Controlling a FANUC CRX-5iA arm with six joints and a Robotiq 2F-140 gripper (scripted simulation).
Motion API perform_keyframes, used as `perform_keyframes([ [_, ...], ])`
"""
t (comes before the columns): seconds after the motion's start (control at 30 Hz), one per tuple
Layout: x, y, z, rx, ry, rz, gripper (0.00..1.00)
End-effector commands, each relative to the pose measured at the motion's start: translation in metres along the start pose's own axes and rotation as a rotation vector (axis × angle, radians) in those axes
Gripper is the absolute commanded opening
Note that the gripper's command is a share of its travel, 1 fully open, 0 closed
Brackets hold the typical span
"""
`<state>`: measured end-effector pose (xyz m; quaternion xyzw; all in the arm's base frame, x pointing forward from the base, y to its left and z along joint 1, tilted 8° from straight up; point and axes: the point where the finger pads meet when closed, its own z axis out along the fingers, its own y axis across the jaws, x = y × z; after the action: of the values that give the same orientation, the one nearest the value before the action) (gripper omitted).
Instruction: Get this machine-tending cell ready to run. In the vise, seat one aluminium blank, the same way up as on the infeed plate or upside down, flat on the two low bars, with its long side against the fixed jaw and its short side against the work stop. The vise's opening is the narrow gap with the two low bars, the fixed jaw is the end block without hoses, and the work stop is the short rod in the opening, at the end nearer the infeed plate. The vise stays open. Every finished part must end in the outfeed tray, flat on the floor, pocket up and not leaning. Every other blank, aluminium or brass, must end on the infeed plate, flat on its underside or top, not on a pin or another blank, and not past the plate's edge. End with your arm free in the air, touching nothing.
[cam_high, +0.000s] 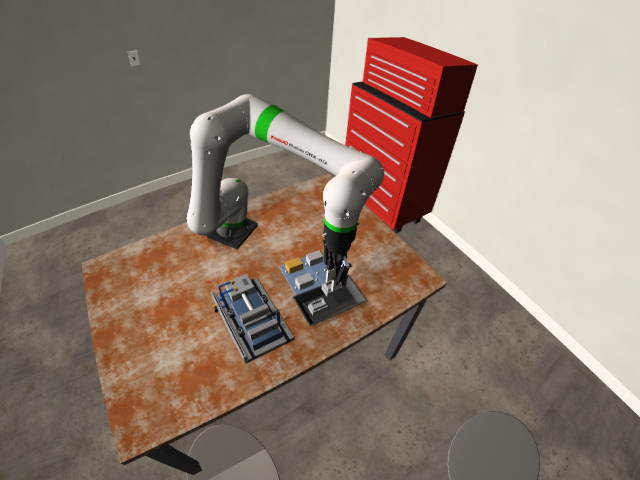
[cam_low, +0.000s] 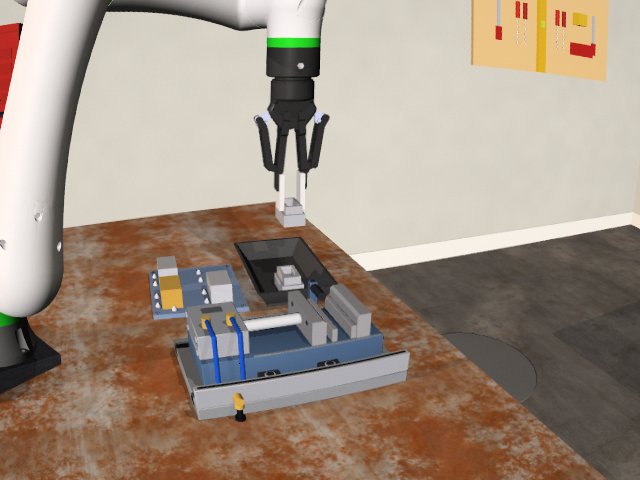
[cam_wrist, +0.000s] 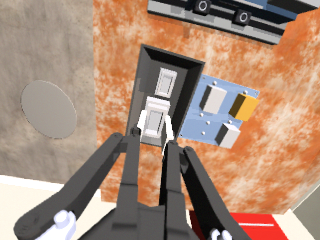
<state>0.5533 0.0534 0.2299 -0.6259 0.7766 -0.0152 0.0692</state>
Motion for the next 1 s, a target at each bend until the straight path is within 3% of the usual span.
perform_keyframes([
  [0.0,-0.041,0.007,-0.001,0.003,0.002,0.011,0.00],
  [0.27,-0.062,0.013,-0.002,0.004,0.001,0.016,0.00],
  [0.97,-0.062,0.013,-0.002,0.004,0.001,0.016,0.00],
])
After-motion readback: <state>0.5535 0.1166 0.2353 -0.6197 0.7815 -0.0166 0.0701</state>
